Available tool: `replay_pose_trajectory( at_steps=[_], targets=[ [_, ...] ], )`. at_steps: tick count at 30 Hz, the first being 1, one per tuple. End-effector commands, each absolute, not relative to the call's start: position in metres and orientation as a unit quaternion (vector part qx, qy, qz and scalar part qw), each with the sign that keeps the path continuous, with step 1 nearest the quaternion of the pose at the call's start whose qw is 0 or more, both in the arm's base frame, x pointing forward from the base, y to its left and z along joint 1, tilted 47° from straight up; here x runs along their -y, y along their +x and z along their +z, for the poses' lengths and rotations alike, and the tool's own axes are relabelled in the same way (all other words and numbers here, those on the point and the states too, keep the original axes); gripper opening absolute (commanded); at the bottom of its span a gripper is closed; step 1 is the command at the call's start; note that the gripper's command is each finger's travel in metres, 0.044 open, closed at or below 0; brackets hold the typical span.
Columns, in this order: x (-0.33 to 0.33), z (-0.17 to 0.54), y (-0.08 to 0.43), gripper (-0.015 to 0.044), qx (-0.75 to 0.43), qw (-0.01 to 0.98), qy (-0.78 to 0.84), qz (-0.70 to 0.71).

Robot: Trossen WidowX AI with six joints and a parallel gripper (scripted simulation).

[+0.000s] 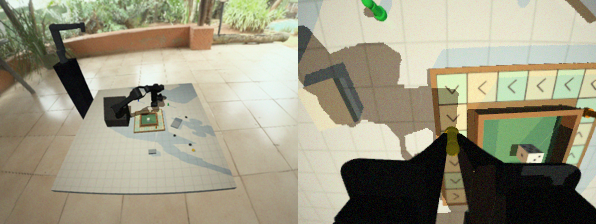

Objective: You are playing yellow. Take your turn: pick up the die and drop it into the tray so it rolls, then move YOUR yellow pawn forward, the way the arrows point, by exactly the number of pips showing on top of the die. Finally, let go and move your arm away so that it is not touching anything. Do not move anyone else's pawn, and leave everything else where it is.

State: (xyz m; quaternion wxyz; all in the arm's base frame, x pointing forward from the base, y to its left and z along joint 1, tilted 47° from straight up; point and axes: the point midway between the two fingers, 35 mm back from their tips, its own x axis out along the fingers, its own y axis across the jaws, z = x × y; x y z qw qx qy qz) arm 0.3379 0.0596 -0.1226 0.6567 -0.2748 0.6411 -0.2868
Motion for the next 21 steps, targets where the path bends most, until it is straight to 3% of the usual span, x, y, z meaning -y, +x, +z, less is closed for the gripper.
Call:
replay_pose_trajectory(
  at_steps=[1,7,21],
  targets=[
    [-0.086,-0.1,0.339,0.0,-0.638,0.663,-0.27,-0.284],
    [-0.111,-0.074,0.333,0.0,-0.638,0.662,-0.27,-0.287],
    [-0.099,-0.092,0.303,0.0,-0.638,0.661,-0.27,-0.287]
  ],
)
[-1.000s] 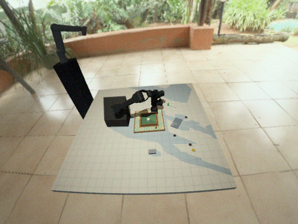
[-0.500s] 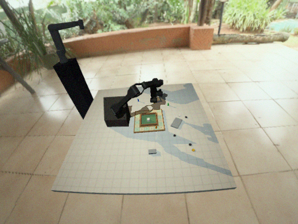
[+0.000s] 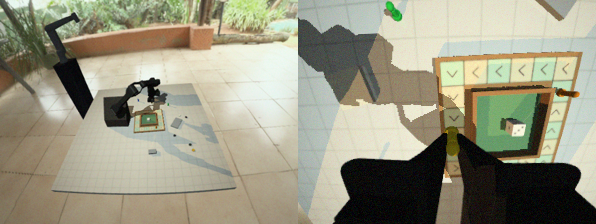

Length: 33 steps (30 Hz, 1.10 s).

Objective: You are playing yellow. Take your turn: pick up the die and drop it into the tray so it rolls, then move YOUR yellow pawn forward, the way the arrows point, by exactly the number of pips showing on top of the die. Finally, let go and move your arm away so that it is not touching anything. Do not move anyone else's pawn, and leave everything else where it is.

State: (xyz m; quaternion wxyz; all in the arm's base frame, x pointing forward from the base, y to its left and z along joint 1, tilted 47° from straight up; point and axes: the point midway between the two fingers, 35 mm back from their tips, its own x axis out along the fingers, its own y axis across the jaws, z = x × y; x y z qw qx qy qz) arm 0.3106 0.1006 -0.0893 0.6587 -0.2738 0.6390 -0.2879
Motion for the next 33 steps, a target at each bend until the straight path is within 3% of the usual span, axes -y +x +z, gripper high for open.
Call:
replay_pose_trajectory(
  at_steps=[1,33],
  targets=[
    [-0.098,-0.093,0.3,0.0,-0.638,0.661,-0.27,-0.287],
    [-0.044,-0.121,0.199,0.0,-0.64,0.659,-0.272,-0.287]
  ],
)
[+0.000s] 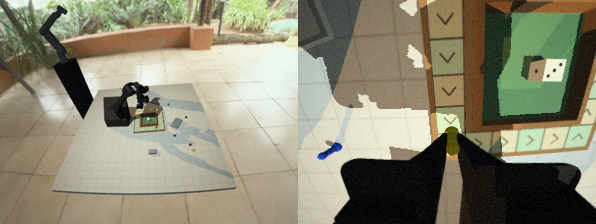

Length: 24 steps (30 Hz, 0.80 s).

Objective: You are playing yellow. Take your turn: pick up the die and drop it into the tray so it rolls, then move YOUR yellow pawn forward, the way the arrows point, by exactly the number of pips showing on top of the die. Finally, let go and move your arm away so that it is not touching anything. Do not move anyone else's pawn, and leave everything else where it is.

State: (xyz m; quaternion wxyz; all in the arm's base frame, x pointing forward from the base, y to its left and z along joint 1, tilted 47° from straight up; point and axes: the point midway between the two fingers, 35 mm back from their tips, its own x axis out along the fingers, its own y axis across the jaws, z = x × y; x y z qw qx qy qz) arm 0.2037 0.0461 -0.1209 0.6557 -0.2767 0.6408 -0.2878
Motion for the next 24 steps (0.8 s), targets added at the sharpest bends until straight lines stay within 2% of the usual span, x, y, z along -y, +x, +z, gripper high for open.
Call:
replay_pose_trajectory(
  at_steps=[1,24],
  targets=[
    [-0.044,-0.121,0.199,0.0,-0.64,0.659,-0.272,-0.287],
    [-0.009,-0.154,0.2,0.0,-0.639,0.659,-0.273,-0.288]
  ],
)
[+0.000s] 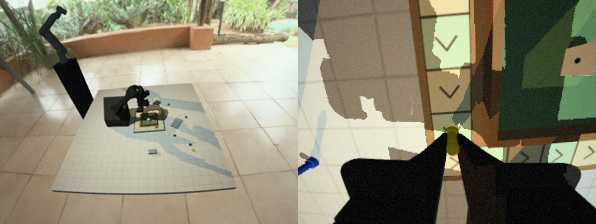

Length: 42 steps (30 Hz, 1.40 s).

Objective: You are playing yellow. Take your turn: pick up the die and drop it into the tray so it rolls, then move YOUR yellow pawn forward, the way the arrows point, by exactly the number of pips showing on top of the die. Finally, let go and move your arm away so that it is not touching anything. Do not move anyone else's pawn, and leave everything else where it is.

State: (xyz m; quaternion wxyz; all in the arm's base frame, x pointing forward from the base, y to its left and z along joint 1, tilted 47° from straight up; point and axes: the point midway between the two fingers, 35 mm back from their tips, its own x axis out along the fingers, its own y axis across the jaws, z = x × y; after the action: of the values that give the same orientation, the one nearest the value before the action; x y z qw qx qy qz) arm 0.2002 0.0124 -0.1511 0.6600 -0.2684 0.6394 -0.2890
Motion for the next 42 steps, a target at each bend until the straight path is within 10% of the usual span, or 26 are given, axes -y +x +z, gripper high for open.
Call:
replay_pose_trajectory(
  at_steps=[1,20,42],
  targets=[
    [-0.007,-0.155,0.199,0.0,-0.639,0.659,-0.273,-0.288],
    [-0.046,-0.12,0.199,0.044,-0.64,0.659,-0.272,-0.287],
    [-0.028,0.006,0.172,0.044,-0.644,0.654,-0.289,-0.272]
  ],
)
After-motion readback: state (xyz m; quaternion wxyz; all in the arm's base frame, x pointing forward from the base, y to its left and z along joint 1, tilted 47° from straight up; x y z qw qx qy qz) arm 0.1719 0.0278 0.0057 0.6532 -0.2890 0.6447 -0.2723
